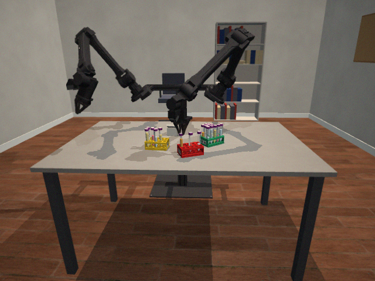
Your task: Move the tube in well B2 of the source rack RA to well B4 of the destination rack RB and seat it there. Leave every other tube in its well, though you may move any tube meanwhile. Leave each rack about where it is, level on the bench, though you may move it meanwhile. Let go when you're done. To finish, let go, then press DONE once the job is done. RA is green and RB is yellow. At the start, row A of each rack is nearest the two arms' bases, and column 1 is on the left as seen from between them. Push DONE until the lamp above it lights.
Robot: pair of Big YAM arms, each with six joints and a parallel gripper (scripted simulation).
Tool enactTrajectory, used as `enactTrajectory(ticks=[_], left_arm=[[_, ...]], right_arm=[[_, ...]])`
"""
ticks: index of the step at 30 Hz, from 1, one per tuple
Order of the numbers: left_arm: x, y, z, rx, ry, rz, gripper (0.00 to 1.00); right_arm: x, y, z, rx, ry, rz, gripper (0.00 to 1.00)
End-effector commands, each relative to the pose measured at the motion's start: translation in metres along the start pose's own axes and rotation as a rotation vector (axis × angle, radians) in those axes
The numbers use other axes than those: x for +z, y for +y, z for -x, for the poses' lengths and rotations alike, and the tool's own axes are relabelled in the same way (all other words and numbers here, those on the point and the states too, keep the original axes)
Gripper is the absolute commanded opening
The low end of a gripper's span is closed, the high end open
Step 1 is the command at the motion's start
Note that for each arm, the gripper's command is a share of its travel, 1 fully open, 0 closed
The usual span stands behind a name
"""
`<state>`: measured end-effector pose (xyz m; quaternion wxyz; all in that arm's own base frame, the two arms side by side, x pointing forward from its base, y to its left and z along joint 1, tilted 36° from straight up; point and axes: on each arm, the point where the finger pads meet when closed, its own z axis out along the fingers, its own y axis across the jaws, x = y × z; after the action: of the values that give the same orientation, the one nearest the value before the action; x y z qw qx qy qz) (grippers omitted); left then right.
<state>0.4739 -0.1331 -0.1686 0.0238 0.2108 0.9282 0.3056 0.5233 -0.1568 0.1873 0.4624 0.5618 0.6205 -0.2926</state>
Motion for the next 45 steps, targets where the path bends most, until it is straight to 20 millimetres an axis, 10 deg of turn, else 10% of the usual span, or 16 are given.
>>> enactTrajectory(ticks=[1, 45], left_arm=[[0.017, 0.001, -0.004, 0.005, 0.02, 0.0, 0.0], [-0.044, 0.001, 0.021, -0.011, -0.036, -0.003, 0.0]], right_arm=[[-0.005, 0.009, 0.009, 0.024, -0.006, 0.015, 0.3], [-0.005, 0.009, 0.009, 0.024, -0.006, 0.015, 0.3]])
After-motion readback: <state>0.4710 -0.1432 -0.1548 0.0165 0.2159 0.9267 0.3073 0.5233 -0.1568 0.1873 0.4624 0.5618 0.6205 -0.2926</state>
